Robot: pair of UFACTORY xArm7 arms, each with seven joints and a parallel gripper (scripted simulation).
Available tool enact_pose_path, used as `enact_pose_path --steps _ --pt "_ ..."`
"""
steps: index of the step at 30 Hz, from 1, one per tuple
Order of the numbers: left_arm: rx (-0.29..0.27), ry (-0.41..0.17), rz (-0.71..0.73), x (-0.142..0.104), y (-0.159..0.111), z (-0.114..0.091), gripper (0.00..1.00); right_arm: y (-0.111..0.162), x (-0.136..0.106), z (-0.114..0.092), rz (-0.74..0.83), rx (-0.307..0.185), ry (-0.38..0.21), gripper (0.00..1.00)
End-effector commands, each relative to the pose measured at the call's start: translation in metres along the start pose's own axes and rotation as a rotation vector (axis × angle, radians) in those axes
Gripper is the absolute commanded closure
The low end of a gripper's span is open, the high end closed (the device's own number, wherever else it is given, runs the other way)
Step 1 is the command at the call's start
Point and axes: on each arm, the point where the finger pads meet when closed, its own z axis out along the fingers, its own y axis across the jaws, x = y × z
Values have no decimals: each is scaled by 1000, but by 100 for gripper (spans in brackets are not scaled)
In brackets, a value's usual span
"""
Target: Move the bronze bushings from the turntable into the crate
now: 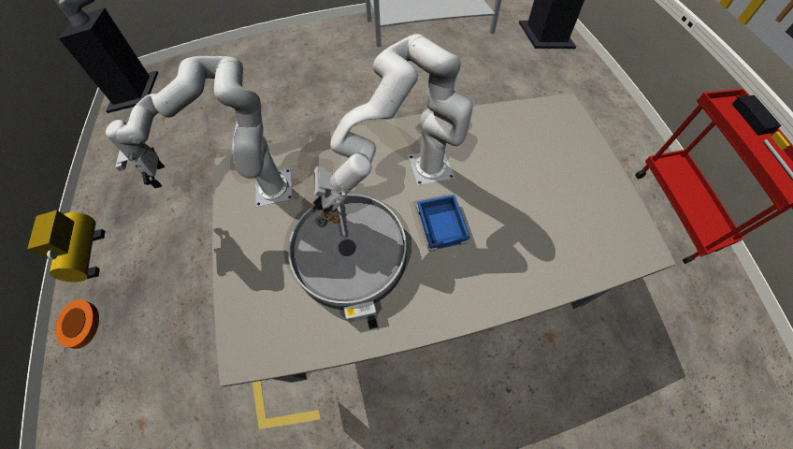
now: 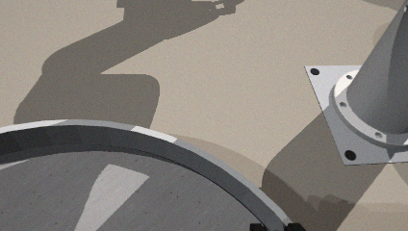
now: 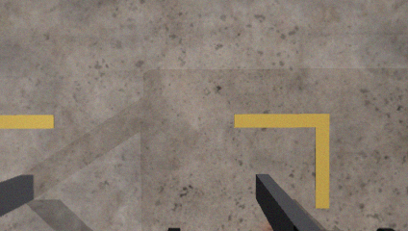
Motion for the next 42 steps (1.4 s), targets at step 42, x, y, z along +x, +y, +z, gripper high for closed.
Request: enact_pose_path --steps 42 --pt "149 66 -22 -63 -29 11 88 0 1 -2 0 0 5 0"
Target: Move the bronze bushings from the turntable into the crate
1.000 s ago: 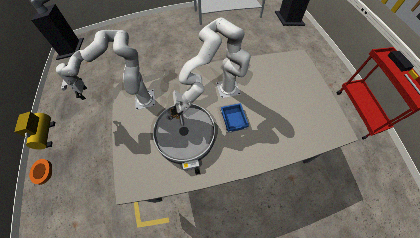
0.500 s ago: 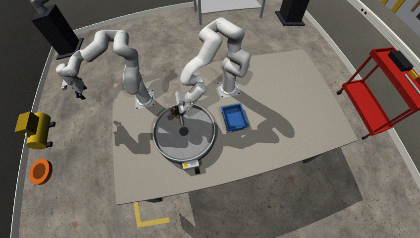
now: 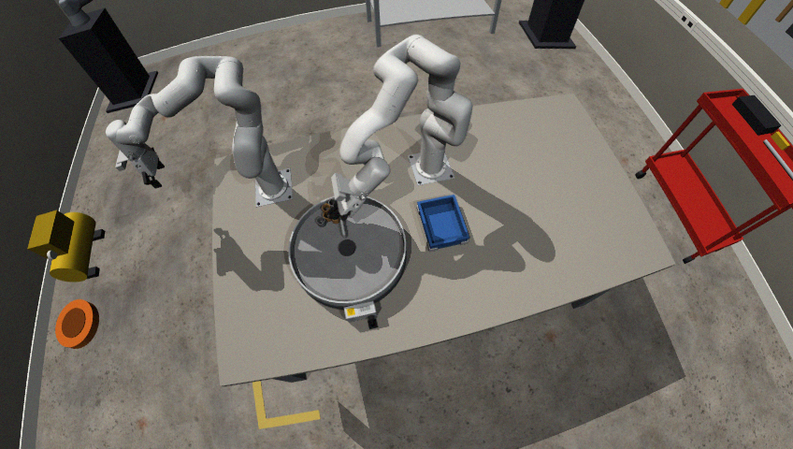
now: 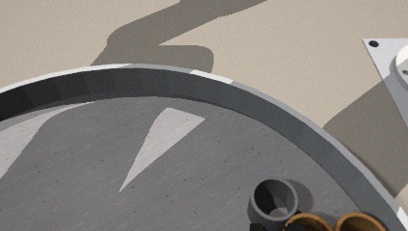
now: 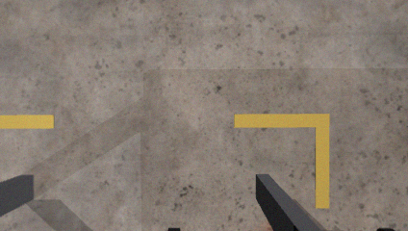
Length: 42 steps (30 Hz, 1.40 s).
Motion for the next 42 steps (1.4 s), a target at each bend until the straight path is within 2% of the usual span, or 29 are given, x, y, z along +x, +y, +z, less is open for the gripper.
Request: enact_pose_path --steps 1,34,42 --pt "3 6 1 -7 -1 11 88 0 1 -2 0 0 5 0" --pt "3 6 1 -10 0 14 88 0 1 -2 0 0 5 0" --pt "3 6 1 -17 0 22 88 0 1 -2 0 0 5 0"
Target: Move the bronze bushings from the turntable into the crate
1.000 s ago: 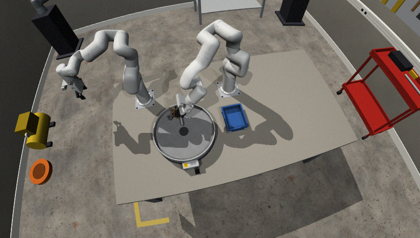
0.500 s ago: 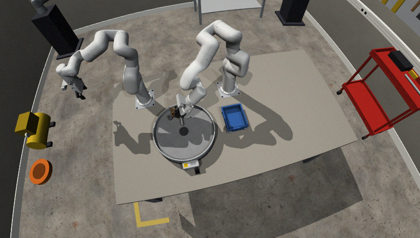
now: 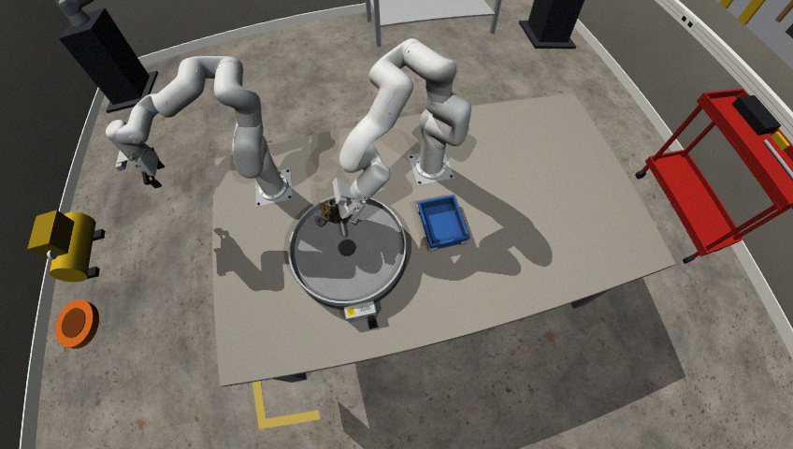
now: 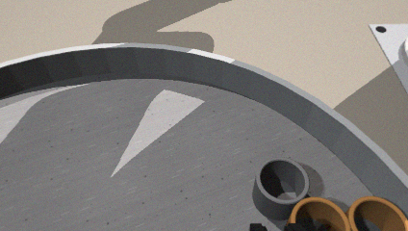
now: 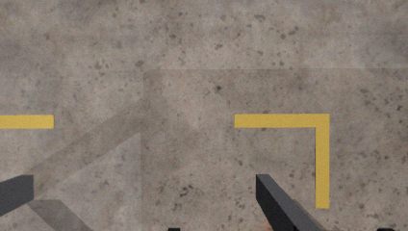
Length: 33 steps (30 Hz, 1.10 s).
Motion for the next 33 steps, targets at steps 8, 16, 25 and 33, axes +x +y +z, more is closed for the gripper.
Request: enact_pose_path --steps 8,16,25,33 --pt "2 4 1 -2 -1 4 88 0 1 -2 0 0 5 0" --pt "2 4 1 -2 -1 4 100 0 1 -2 0 0 5 0" --pt "2 4 1 -2 -1 4 100 0 1 -2 0 0 5 0" --pt "2 4 1 -2 -1 4 100 0 1 -2 0 0 5 0"
